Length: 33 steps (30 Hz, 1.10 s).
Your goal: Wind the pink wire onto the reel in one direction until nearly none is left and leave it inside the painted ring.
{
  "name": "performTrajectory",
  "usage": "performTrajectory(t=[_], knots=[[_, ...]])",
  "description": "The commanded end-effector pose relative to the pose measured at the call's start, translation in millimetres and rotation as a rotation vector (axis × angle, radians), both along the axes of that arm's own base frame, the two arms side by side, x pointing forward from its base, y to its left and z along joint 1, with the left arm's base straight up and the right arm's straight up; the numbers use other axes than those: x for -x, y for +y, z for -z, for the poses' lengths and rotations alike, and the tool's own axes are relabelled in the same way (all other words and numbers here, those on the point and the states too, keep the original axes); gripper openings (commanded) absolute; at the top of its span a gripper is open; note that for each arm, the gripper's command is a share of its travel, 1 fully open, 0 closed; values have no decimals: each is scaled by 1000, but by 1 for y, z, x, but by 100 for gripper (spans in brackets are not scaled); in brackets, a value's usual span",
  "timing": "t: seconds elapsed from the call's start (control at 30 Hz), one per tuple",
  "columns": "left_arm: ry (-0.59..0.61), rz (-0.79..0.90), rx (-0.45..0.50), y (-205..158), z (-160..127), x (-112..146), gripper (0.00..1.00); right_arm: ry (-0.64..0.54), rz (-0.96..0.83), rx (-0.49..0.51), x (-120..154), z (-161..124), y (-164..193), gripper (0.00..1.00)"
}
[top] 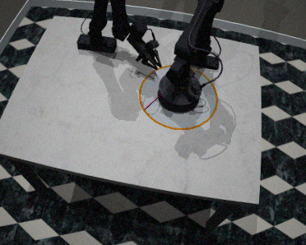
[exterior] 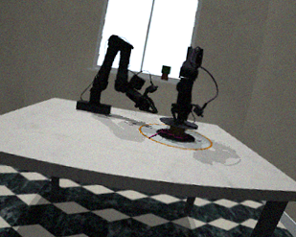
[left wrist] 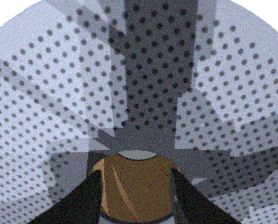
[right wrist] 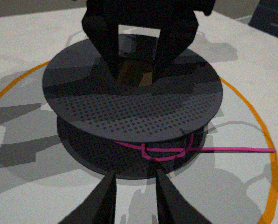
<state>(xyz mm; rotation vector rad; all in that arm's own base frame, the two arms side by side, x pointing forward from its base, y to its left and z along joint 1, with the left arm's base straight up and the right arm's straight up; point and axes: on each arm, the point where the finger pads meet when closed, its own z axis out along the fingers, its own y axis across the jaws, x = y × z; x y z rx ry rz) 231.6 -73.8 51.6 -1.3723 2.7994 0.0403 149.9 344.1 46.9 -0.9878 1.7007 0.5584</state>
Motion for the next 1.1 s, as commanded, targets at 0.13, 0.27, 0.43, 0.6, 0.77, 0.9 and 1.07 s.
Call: performTrajectory(t=[0.13, 0.27, 0.43, 0.6, 0.77, 0.9, 1.07], knots=[[9, -31, 34, -8, 2, 3, 52, 4, 6, 8, -2, -2, -2, 25], [9, -31, 34, -8, 2, 3, 52, 4, 6, 8, -2, -5, 1, 25], [9, -31, 34, -8, 2, 3, 52, 4, 6, 8, -3, -8, 3, 25], [9, -31, 34, -8, 2, 3, 52, 4, 6, 8, -4, -12, 8, 25], [9, -31, 34, -8, 2, 3, 52, 2, 0, 20, -4, -15, 11, 25], [9, -31, 34, -8, 2, 3, 52, -5, -19, 58, -4, -17, 10, 25], [9, -31, 34, -8, 2, 3, 52, -14, -43, 105, -4, -18, 10, 25]])
